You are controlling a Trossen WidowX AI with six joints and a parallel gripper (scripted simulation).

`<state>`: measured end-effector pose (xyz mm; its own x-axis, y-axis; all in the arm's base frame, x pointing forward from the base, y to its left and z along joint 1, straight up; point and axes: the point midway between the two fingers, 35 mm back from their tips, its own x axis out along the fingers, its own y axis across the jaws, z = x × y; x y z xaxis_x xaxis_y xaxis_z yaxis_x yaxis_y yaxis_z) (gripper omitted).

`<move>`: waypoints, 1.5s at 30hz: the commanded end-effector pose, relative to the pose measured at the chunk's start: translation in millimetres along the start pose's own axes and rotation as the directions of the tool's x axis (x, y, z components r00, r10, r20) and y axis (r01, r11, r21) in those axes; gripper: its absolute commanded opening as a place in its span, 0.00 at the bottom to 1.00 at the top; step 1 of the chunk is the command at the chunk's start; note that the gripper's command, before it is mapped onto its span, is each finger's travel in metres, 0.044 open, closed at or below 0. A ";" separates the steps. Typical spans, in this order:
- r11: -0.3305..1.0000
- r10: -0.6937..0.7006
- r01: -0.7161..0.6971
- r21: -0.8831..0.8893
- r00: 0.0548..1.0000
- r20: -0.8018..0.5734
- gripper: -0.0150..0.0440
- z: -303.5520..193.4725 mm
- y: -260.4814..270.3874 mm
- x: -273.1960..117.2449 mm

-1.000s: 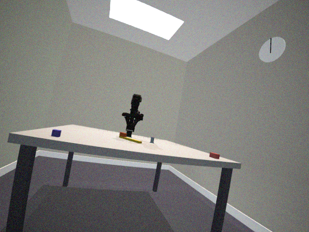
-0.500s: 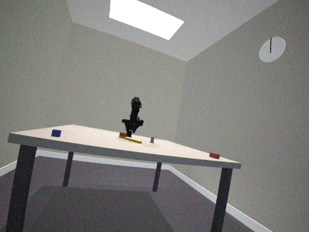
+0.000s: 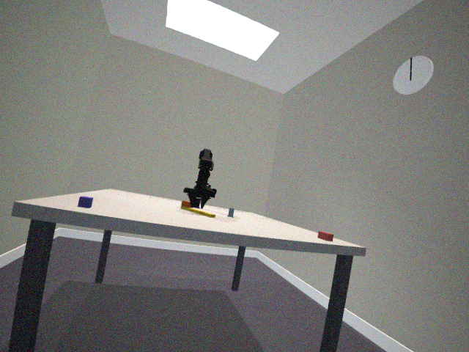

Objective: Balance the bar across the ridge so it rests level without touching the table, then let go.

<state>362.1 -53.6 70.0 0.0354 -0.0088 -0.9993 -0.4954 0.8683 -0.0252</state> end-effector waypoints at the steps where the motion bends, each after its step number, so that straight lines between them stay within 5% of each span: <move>1: 1.000 0.006 -0.006 -0.004 1.000 -0.002 0.79 -0.5 1.3 7.4; 22: 1.000 0.006 -0.006 -0.004 1.000 -0.002 0.79 -0.7 1.5 19.7; 28: 1.000 0.004 -0.004 0.000 1.000 -0.005 0.52 -1.3 1.1 19.2; 36: 1.000 0.004 -0.004 0.000 1.000 -0.005 0.43 -1.3 1.1 19.2; 40: 1.000 0.004 -0.004 0.000 1.000 -0.004 0.25 -0.4 0.4 13.1; 45: 1.000 0.004 -0.004 -0.001 1.000 -0.004 0.25 1.1 -0.7 0.6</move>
<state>360.3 -53.4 59.5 0.0173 -0.0065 -0.9998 -0.4959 0.8682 -0.0142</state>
